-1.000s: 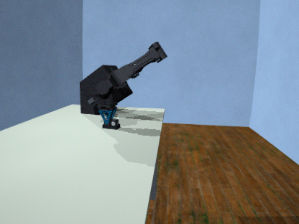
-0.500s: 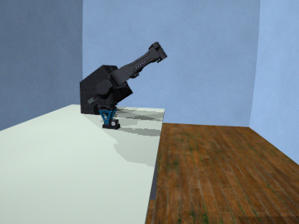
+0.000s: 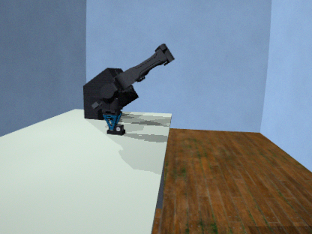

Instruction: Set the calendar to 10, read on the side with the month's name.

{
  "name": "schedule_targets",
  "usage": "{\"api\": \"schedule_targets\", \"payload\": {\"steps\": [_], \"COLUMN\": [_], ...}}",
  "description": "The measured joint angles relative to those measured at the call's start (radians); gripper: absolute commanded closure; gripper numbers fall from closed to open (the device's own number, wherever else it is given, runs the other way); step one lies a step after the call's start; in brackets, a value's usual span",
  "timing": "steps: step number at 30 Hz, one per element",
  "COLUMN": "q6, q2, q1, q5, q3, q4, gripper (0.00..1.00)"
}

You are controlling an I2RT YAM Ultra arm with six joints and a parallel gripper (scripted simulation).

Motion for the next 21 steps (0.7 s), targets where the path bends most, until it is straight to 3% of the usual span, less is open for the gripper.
{"api": "schedule_targets", "payload": {"steps": [9, 21], "q6": [-0.109, -0.356], "q2": [-0.048, -0.091], "q1": [-0.078, -0.231], "q5": [-0.004, -0.003], "q3": [0.034, 0.137], "q4": [-0.149, -0.493], "gripper": [0.73, 0.73]}}
